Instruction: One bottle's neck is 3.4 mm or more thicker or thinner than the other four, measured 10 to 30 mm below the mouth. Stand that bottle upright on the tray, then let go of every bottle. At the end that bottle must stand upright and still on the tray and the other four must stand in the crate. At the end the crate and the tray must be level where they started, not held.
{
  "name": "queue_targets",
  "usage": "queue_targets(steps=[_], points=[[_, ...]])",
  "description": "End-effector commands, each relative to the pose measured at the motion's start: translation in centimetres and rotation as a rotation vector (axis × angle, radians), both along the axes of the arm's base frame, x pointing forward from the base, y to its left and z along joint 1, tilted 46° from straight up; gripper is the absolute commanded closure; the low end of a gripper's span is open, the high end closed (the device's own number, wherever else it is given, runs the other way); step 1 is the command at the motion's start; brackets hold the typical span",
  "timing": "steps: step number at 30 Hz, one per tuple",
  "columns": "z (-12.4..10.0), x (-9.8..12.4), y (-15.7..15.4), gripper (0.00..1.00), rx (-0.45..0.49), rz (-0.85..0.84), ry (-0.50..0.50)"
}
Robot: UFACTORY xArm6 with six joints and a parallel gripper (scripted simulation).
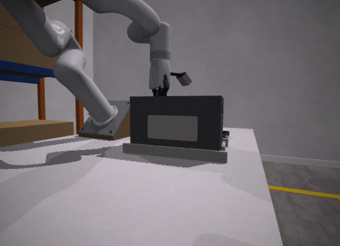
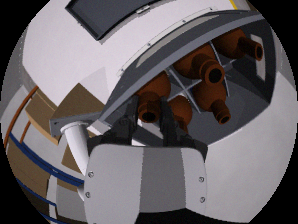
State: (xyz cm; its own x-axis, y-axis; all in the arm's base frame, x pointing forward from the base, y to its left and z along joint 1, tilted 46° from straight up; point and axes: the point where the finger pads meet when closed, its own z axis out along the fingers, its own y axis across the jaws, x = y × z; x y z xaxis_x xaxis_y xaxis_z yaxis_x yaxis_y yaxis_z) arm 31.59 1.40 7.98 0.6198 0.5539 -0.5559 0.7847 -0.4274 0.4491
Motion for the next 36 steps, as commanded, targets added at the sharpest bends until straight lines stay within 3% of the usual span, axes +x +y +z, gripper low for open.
queue_targets(steps=[1, 9, 10, 36], points=[[0.06, 0.09, 0.09, 1.0, 0.002, 0.001, -0.002], [0.06, 0.09, 0.09, 1.0, 0.002, 0.001, -0.002], [0.06, 0.09, 0.09, 0.35, 0.002, 0.001, -0.002], [0.06, 0.09, 0.09, 0.35, 0.002, 0.001, -0.002]])
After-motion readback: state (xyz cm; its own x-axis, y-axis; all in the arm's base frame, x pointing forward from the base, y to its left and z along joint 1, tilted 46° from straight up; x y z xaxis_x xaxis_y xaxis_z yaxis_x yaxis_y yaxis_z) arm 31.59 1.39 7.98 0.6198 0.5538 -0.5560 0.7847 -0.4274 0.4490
